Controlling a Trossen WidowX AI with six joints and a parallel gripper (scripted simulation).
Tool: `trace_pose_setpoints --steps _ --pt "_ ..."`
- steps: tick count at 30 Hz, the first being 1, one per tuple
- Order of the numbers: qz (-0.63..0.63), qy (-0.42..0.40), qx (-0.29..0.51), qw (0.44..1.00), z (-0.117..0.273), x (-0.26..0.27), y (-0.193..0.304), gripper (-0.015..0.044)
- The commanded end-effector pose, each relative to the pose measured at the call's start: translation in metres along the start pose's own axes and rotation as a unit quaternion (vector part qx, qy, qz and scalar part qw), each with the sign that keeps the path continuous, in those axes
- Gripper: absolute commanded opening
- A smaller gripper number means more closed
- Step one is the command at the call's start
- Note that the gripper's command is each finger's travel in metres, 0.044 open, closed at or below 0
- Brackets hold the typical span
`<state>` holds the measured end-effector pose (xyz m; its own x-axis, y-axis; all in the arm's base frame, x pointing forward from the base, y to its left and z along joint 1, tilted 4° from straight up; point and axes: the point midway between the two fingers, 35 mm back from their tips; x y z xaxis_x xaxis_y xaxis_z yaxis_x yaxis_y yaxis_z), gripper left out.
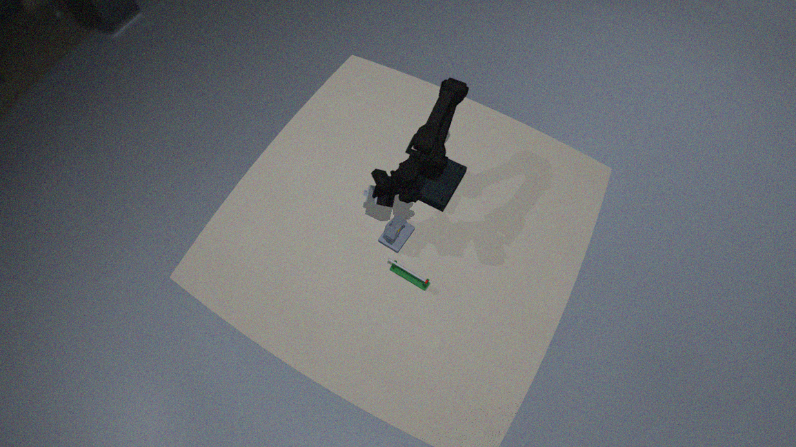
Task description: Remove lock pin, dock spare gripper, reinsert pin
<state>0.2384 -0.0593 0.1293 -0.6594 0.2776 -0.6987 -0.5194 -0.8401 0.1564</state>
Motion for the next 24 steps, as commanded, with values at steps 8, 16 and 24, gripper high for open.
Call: trace_pose_setpoints --steps 8,16,24 --pt "-0.145 0.034 -0.064 0.987 0.014 -0.001 -0.012 0.0000" --pt "-0.250 0.045 -0.117 0.960 0.023 0.000 -0.020 0.0000" --pt "-0.349 0.045 -0.173 0.920 0.033 0.001 -0.028 0.0000"
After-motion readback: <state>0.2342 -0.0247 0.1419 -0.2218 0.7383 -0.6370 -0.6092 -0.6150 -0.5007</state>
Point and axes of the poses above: the point midway between the two fingers, 35 mm back from their tips, its own z axis back along the fingers, its own x axis across the jaws, y = z × x, and after that the axes turned 7 degrees about z, right-handed
